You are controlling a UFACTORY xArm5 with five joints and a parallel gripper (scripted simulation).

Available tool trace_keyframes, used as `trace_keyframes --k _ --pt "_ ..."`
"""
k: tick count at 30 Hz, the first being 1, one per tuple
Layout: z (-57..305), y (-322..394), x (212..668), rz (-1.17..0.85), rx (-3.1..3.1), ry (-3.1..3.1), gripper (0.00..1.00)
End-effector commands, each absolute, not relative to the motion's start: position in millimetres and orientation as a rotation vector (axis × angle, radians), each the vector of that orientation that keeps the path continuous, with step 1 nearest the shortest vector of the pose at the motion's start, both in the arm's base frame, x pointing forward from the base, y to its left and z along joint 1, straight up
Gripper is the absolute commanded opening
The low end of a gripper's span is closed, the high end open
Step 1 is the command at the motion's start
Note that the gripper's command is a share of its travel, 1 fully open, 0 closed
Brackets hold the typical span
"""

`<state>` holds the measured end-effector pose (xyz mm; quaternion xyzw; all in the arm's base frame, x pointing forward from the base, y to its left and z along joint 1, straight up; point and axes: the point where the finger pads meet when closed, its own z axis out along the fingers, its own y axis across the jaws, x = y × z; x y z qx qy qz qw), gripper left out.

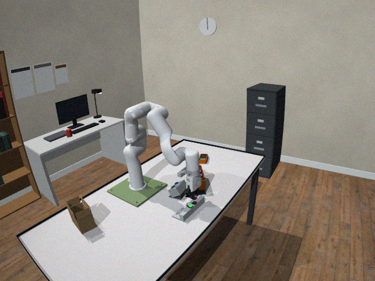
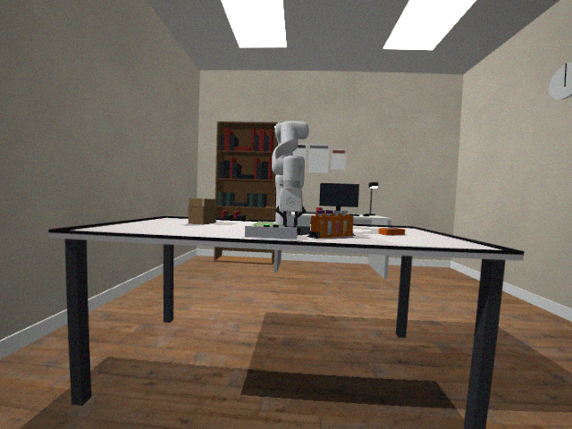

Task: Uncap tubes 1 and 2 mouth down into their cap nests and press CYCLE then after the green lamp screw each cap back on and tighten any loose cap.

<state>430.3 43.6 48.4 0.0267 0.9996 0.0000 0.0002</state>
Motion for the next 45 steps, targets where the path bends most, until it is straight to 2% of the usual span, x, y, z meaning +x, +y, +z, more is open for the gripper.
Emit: trace_keyframes --k 1,20,31,34,37,45 --pt "76.9 43.9 430.9 -0.012 0.084 3.137 0.00" --pt "161.6 44.5 430.7 -0.012 0.084 3.137 0.00" --pt "161.5 52.0 427.1 -0.011 0.214 3.130 0.00" --pt "161.3 74.6 416.3 -0.010 0.577 3.084 0.00" --pt "161.2 86.5 410.5 -0.010 0.679 3.062 0.00" --pt "160.9 120.2 394.4 -0.009 0.686 3.061 0.00"
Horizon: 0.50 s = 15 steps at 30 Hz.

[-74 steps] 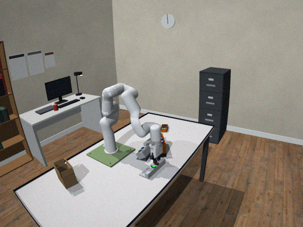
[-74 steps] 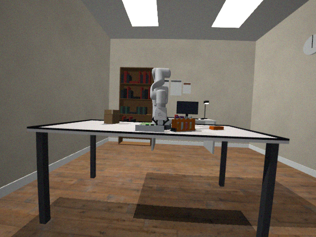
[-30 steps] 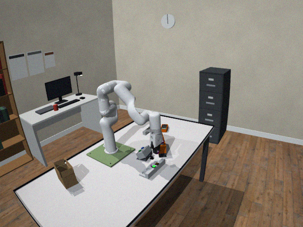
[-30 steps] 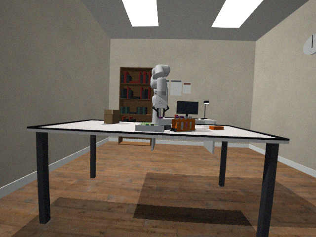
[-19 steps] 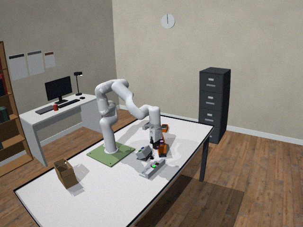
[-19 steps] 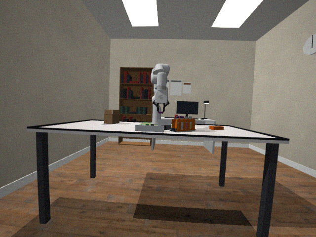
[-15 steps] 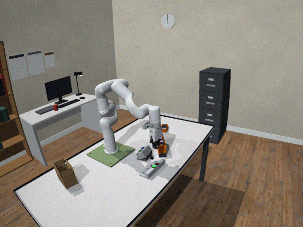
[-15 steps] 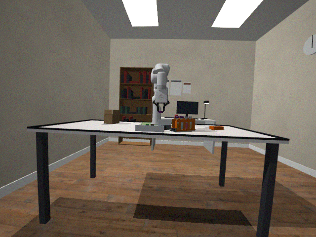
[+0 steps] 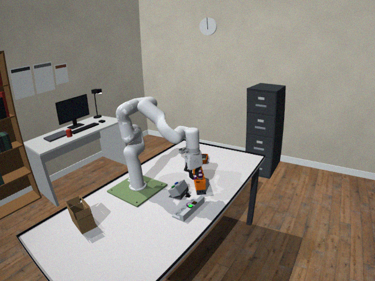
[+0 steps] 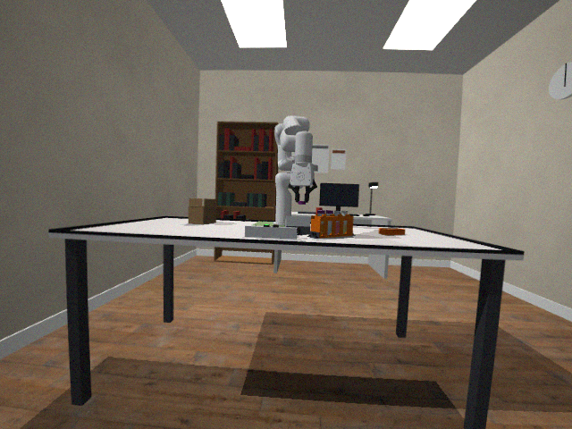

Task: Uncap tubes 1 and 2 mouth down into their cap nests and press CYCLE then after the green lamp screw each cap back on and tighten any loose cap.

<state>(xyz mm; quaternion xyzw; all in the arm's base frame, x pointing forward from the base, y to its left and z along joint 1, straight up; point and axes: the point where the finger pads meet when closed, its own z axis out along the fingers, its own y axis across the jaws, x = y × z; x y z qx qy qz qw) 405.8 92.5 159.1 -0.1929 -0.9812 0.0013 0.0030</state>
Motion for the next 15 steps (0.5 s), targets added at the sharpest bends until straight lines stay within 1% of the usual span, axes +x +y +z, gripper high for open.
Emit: trace_keyframes --k 1,3,15 --pt "160.9 124.6 392.2 0.009 -0.688 -3.070 0.00" --pt "160.9 124.6 392.2 0.009 -0.688 -3.070 0.00" --pt "160.4 184.6 363.3 0.009 -0.688 -3.070 0.00"
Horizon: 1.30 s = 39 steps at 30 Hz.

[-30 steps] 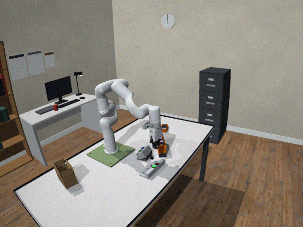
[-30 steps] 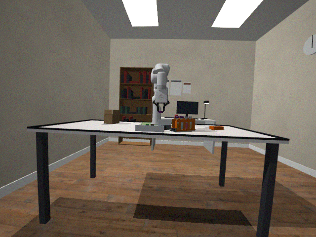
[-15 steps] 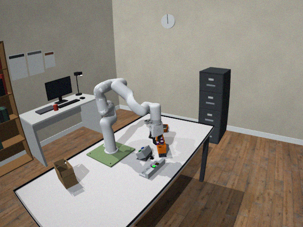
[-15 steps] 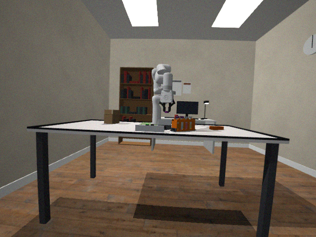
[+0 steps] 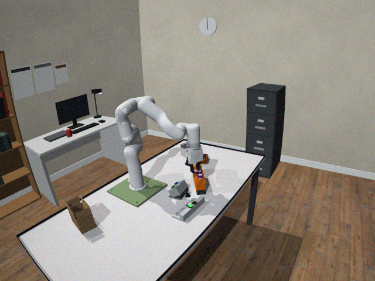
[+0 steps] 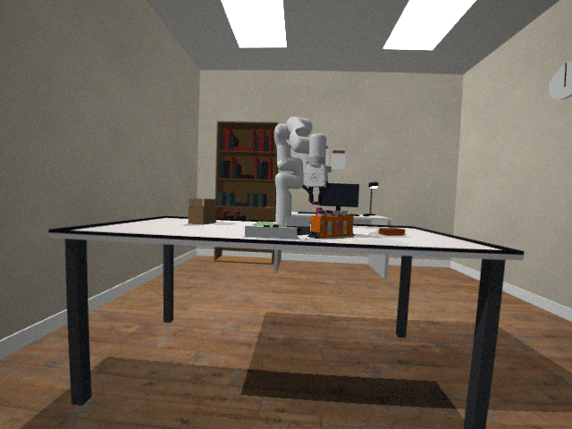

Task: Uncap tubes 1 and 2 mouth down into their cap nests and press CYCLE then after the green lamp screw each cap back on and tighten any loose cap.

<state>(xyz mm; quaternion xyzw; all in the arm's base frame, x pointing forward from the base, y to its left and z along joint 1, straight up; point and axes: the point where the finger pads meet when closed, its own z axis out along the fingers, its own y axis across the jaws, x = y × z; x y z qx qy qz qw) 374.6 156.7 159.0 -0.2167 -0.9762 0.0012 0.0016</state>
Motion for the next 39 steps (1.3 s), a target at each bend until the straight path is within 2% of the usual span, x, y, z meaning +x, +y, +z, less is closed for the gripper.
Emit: trace_keyframes --k 1,28,39 --pt "160.4 189.1 361.2 0.009 -0.688 -3.070 0.00" --pt "159.5 305.0 305.2 0.007 -0.687 -3.069 0.00" --pt "159.5 307.5 304.0 0.007 -0.687 -3.069 0.00"
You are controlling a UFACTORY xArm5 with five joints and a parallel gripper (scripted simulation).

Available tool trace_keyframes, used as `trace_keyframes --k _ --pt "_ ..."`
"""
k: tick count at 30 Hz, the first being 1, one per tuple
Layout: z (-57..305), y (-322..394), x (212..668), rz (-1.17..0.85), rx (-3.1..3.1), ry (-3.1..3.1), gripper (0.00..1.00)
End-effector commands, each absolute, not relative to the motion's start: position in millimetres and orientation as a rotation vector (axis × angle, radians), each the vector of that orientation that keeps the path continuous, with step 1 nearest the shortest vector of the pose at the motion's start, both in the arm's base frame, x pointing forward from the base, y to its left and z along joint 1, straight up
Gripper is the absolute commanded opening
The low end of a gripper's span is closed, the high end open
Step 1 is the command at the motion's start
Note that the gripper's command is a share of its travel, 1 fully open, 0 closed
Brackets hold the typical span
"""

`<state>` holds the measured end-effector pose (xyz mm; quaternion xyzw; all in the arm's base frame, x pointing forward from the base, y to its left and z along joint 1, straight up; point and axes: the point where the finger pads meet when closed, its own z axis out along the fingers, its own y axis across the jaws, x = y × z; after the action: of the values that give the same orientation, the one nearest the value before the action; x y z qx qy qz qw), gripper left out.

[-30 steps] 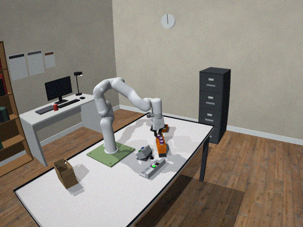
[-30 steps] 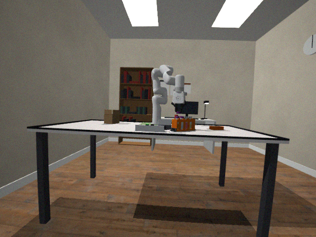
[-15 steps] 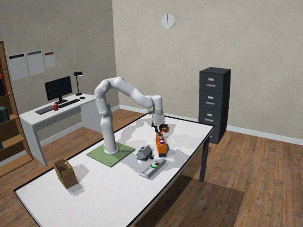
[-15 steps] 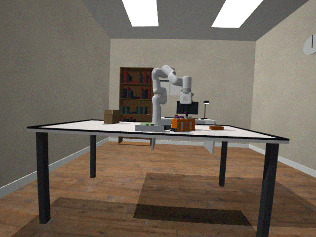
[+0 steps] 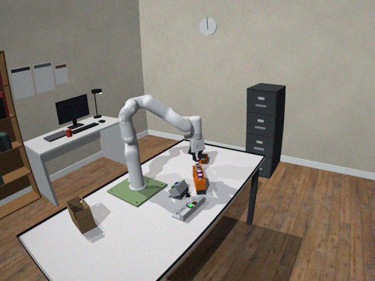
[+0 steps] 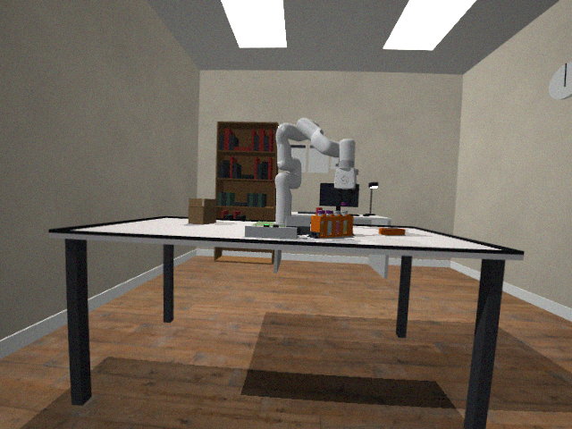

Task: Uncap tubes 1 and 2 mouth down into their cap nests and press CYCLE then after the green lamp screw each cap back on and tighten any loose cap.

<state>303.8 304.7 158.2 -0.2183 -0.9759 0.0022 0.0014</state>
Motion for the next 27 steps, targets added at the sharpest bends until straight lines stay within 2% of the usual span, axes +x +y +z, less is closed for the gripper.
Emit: trace_keyframes --k 1,12,27 --pt "159.5 307.5 304.0 0.007 -0.687 -3.069 0.00" --pt "134.4 307.4 304.1 0.007 -0.687 -3.069 0.00" --pt "134.4 307.4 304.1 0.007 -0.687 -3.069 0.00"
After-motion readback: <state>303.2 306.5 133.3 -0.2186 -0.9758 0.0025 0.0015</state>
